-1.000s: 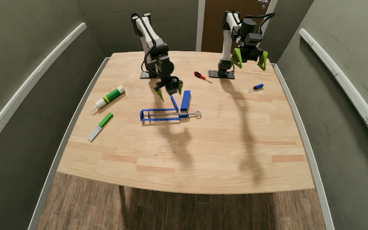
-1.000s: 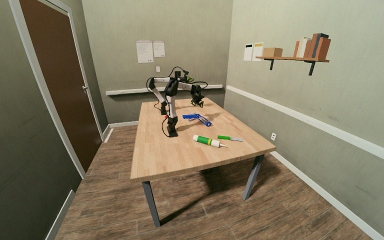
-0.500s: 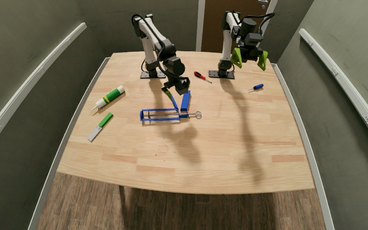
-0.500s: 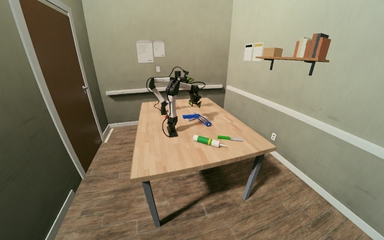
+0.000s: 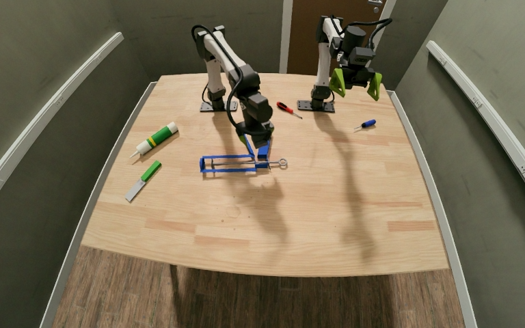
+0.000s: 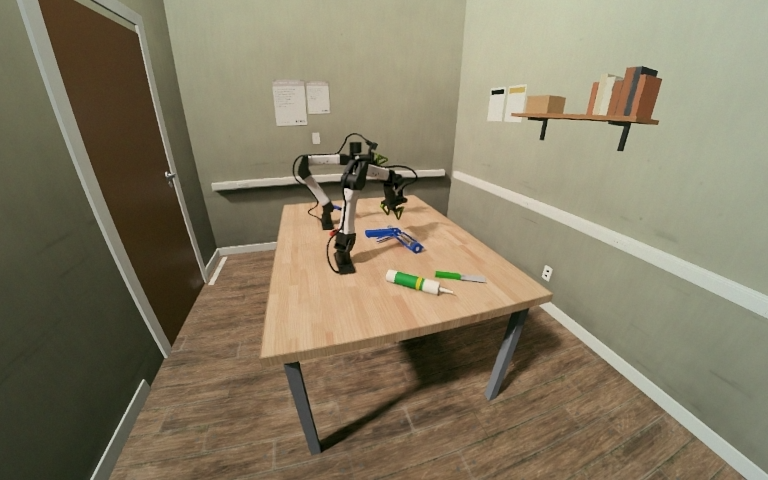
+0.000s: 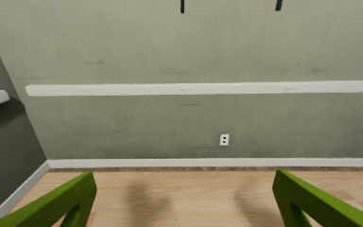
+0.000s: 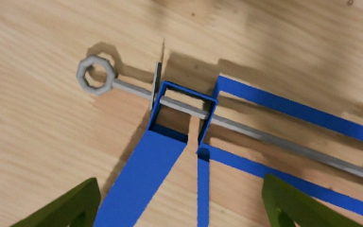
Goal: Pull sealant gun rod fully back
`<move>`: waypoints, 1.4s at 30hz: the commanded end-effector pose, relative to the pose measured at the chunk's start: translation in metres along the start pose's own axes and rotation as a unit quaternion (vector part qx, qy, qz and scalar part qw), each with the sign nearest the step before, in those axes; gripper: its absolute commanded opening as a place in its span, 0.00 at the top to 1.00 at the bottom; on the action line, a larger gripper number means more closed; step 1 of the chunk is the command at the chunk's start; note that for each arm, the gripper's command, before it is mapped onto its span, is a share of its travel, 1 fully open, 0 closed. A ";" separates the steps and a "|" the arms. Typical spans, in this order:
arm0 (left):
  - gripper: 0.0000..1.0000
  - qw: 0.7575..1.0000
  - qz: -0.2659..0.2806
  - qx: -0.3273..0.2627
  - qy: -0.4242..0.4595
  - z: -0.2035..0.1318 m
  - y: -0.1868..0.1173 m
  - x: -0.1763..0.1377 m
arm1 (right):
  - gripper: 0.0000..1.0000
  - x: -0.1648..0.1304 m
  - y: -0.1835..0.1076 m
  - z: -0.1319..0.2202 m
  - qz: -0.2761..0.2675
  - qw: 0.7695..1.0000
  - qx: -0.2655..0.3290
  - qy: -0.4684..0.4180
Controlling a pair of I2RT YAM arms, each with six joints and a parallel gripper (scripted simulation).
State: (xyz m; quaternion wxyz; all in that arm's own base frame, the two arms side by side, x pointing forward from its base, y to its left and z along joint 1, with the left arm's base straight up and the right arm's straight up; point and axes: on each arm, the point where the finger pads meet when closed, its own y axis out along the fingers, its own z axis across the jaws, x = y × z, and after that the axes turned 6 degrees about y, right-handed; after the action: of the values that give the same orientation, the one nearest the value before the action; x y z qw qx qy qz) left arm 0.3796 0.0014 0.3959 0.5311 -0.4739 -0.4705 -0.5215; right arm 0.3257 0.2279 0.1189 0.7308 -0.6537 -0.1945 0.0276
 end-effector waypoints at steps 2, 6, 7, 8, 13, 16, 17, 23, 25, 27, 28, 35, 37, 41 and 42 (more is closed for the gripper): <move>0.00 1.000 -0.011 -0.002 -0.002 0.000 -0.001 0.009 | 0.12 0.011 0.019 -0.005 0.062 0.993 -0.037 0.090; 0.00 1.000 -0.011 -0.002 -0.002 0.000 -0.001 0.009 | 0.12 0.020 0.040 -0.005 0.092 0.985 -0.058 0.133; 0.00 1.000 -0.011 -0.002 -0.002 0.000 -0.001 0.009 | 0.12 0.022 0.046 -0.005 0.098 0.983 -0.063 0.143; 0.00 1.000 -0.011 -0.002 -0.002 0.000 -0.001 0.009 | 0.12 0.024 0.050 -0.004 0.103 0.981 -0.067 0.151; 0.00 1.000 -0.011 -0.002 -0.002 0.000 -0.001 0.009 | 0.12 0.030 0.066 -0.004 0.114 0.976 -0.077 0.172; 0.00 1.000 -0.011 -0.002 -0.002 0.000 -0.001 0.009 | 0.12 0.035 0.073 -0.002 0.110 0.976 -0.073 0.175; 0.00 1.000 -0.011 -0.002 -0.002 0.000 -0.001 0.009 | 0.12 0.036 0.075 -0.001 0.109 0.976 -0.073 0.176; 0.00 1.000 -0.011 -0.002 -0.002 0.000 -0.001 0.009 | 0.12 0.026 0.092 -0.004 0.125 0.974 -0.079 0.170; 0.00 1.000 -0.011 -0.002 -0.002 0.000 -0.001 0.009 | 0.12 0.024 0.098 -0.005 0.125 0.974 -0.080 0.170; 0.00 1.000 -0.011 -0.002 -0.002 0.000 -0.001 0.009 | 0.12 0.023 0.101 -0.005 0.125 0.974 -0.080 0.170; 0.00 1.000 -0.011 -0.002 -0.002 0.000 -0.001 0.009 | 0.12 0.023 0.102 -0.006 0.125 0.974 -0.080 0.170; 0.00 1.000 -0.011 -0.002 -0.002 0.000 -0.001 0.009 | 0.12 0.020 0.109 -0.007 0.125 0.974 -0.080 0.170; 0.00 1.000 -0.011 -0.002 -0.002 0.000 -0.001 0.009 | 0.12 0.019 0.112 -0.008 0.125 0.974 -0.080 0.170; 0.00 1.000 -0.011 -0.002 -0.002 0.000 -0.001 0.009 | 0.12 0.018 0.115 -0.009 0.125 0.974 -0.080 0.170; 0.00 1.000 -0.011 -0.002 -0.002 0.000 -0.001 0.009 | 0.12 0.018 0.115 -0.009 0.125 0.974 -0.080 0.170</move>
State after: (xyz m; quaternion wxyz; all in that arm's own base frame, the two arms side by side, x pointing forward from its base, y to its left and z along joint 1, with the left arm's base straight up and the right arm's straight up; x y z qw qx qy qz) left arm 0.3796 0.0014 0.3959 0.5311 -0.4739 -0.4705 -0.5215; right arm 0.3674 0.2453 0.0259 0.6942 -0.7198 0.0061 -0.0051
